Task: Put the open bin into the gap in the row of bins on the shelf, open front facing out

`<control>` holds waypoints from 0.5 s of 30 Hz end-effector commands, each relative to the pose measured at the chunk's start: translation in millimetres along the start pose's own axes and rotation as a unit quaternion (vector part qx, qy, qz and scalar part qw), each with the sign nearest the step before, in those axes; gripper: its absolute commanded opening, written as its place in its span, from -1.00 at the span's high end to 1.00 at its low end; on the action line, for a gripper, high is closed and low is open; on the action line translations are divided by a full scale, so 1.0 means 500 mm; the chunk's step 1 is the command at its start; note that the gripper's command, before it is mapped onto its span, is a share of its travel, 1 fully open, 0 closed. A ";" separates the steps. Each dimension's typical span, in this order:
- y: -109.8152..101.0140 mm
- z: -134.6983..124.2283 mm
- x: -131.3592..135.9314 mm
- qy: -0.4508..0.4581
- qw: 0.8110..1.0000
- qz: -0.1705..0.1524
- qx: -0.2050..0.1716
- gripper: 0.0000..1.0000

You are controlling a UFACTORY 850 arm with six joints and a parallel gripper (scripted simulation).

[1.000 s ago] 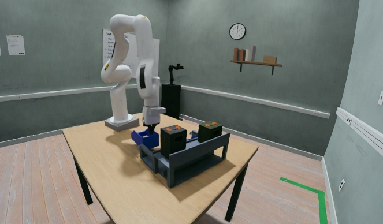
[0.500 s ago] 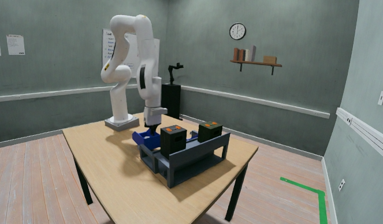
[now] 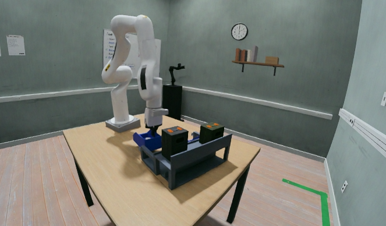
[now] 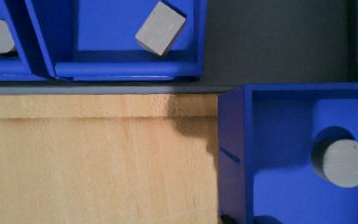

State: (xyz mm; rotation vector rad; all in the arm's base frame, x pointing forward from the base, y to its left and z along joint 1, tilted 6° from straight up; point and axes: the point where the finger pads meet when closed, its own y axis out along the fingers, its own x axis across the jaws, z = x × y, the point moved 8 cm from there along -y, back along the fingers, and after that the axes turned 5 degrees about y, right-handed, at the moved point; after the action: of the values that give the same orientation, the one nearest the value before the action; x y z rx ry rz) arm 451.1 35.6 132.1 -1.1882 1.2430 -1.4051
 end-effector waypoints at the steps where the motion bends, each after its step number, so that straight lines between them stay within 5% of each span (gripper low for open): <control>1: -0.001 0.000 0.000 0.000 1.000 0.000 0.001 1.00; 15: -0.001 -0.005 0.001 0.000 1.000 0.000 0.001 1.00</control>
State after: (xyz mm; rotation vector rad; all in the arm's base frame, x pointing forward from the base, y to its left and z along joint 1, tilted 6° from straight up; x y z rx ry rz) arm 448.6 35.5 132.0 -1.1881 1.2429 -1.4051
